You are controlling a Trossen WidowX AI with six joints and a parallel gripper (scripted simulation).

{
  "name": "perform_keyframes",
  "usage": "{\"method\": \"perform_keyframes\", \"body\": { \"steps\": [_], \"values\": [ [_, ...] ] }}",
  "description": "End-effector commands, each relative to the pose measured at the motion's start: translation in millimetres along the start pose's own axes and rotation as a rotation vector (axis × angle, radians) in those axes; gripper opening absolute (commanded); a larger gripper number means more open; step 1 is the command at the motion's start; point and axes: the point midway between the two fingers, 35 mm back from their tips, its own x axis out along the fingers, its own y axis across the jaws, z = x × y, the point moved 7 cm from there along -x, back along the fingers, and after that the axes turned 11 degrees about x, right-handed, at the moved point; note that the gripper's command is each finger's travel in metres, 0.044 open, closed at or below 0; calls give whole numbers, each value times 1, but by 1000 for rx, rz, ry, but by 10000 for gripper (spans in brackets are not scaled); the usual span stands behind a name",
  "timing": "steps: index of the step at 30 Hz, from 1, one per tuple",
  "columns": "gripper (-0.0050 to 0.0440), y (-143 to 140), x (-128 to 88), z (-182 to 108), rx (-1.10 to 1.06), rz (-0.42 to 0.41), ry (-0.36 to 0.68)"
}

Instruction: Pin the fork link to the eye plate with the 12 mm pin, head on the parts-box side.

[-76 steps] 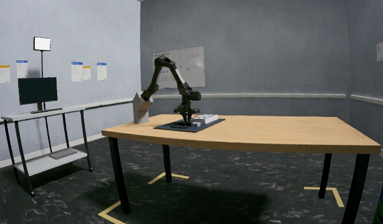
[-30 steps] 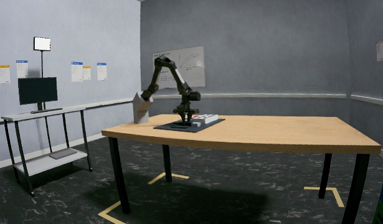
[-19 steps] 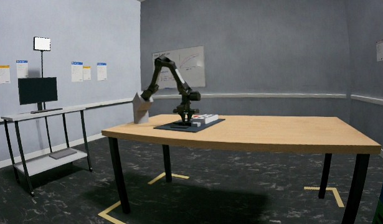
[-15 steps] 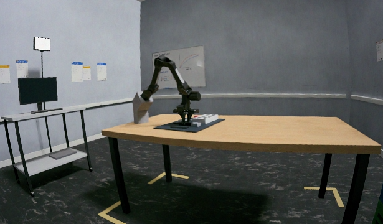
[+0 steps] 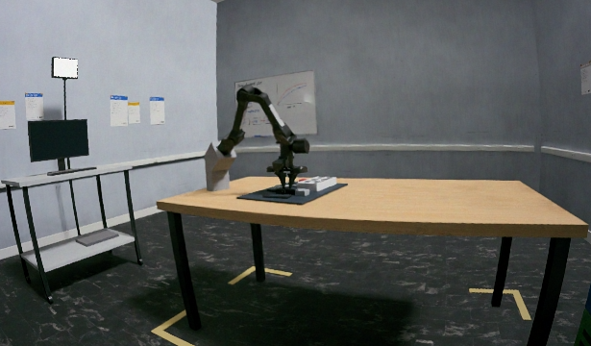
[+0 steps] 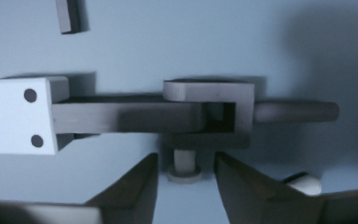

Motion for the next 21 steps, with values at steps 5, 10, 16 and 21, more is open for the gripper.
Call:
{"method": "perform_keyframes", "body": {
  "steps": [5,10,16,21],
  "values": [
    [150,8,-14,2,19,32,9],
    [150,9,-20,2,21,34,10],
    [150,8,-26,3,21,33,10],
    [150,8,-28,3,18,31,10]
  ]
}}
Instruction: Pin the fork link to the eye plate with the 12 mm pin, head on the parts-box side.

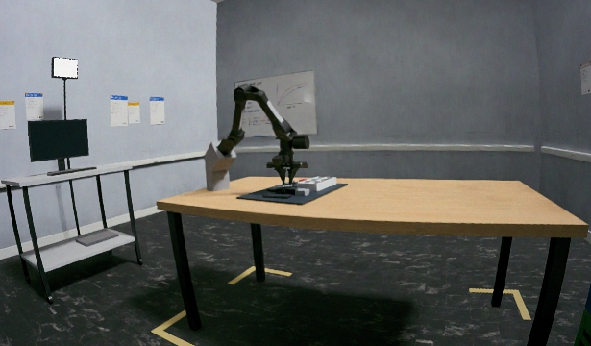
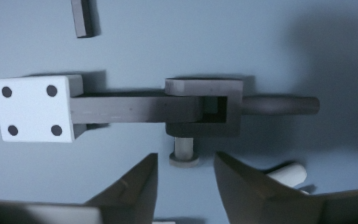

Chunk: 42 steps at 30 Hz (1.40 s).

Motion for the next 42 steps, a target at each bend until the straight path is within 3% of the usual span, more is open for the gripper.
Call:
{"method": "perform_keyframes", "body": {
  "steps": [1,19,20,42],
  "values": [
    [150,7,-10,2,18,29,9],
    [150,6,-13,2,16,25,8],
    [-50,6,-13,2,16,25,8],
    [-50,6,-13,2,16,25,8]
  ]
}}
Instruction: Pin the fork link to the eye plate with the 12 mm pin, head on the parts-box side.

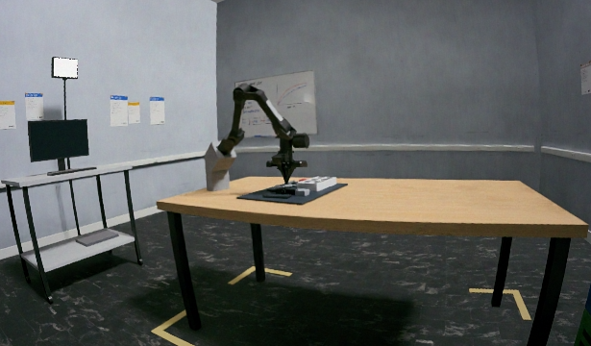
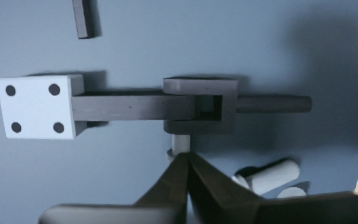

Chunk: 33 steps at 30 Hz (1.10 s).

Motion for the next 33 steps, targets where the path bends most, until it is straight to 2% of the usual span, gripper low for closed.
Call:
{"method": "perform_keyframes", "body": {
  "steps": [1,33],
  "values": [
    [-50,7,-8,1,19,30,10],
    [-50,6,-7,4,13,16,54]
  ]
}}
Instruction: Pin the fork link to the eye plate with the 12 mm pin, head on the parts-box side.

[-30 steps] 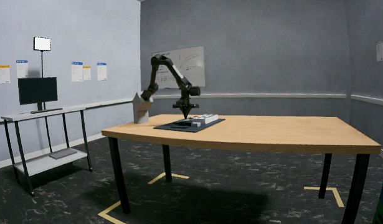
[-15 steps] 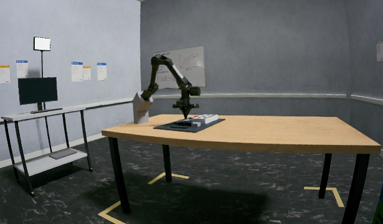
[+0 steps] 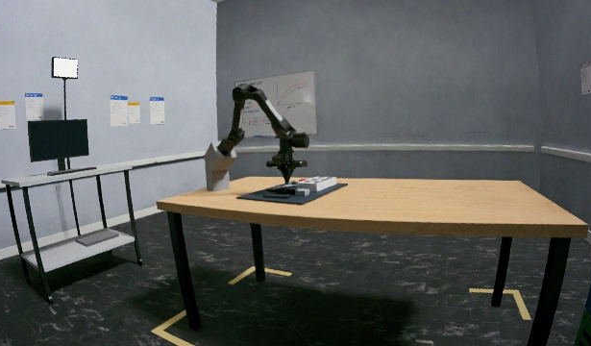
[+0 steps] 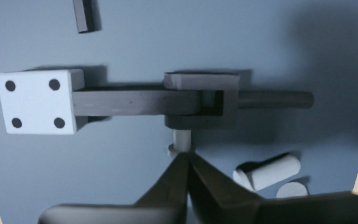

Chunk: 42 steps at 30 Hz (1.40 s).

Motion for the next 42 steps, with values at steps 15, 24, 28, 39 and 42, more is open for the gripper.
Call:
{"method": "perform_keyframes", "body": {
  "steps": [15,24,28,39,42],
  "values": [
    [-50,4,-4,-7,9,5,53],
    [-50,2,-4,-15,9,3,53],
    [-50,2,-4,-17,8,3,53],
    [-50,1,-5,-21,8,3,54],
    [-50,1,-5,-21,8,3,54]
  ]
}}
